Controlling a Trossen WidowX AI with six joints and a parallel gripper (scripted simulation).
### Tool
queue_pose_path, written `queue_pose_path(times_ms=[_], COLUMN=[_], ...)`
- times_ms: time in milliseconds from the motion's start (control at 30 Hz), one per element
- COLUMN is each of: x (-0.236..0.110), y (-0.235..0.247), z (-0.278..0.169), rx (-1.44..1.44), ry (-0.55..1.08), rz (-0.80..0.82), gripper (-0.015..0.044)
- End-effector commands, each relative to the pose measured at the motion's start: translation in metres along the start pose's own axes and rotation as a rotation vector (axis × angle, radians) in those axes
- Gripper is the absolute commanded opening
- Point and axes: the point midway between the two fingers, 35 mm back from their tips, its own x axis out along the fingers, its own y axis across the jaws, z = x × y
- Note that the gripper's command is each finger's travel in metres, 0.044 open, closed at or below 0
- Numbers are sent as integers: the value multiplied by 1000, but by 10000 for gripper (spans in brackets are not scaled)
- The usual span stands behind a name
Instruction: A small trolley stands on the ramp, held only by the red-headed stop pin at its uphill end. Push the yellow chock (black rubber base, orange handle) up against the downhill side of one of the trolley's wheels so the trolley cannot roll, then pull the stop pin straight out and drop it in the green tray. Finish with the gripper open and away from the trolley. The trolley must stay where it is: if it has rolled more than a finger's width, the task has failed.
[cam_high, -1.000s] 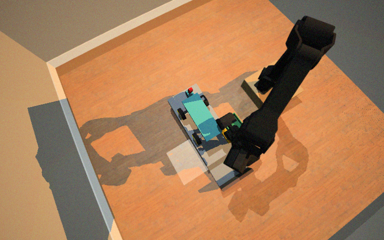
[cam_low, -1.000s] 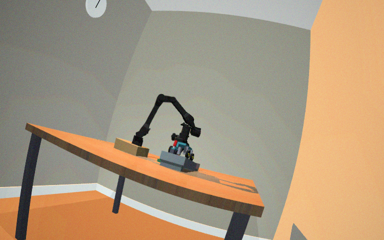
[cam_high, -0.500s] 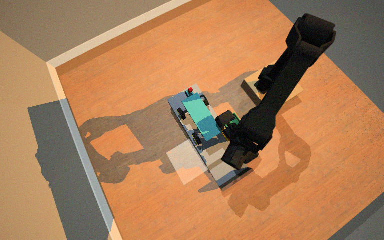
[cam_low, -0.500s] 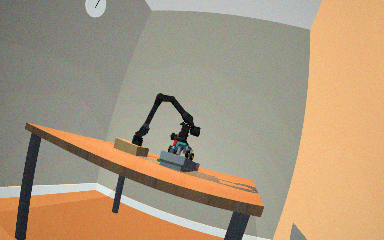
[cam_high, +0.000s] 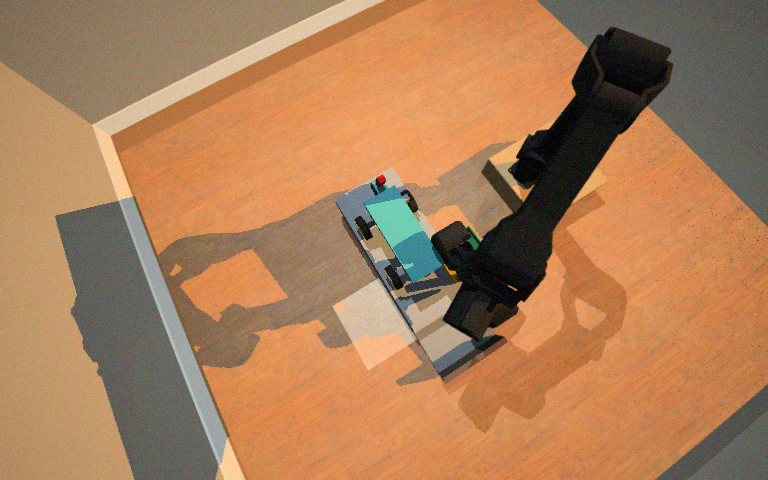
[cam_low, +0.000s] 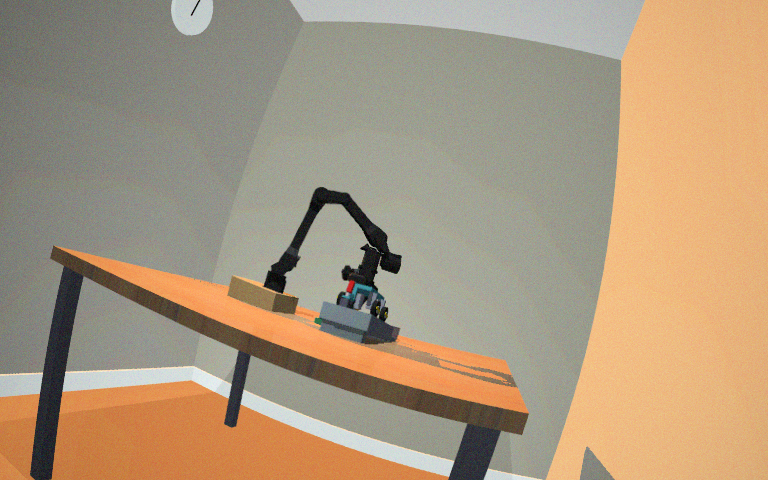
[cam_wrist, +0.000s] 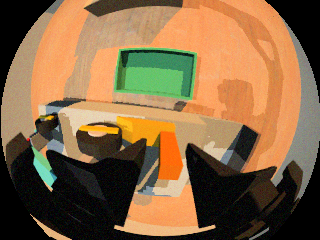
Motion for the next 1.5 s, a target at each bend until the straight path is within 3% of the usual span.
queue_pose_path(times_ms=[0, 467, 600, 667, 733, 933, 1467], x=[-10, -58, -52, -54, -61, -72, -79], y=[0, 0, -1, -1, 1, 31, 173], z=[0, 0, 0, -4, -14, -36, -52], rx=[2, 1, -4, 23, 100, 394, 1231], ry=[4, 5, 3, 22, 73, 140, 153], rz=[3, 5, -1, -12, -43, -71, 82], gripper=[190, 190, 295, 242, 190, 190, 190])
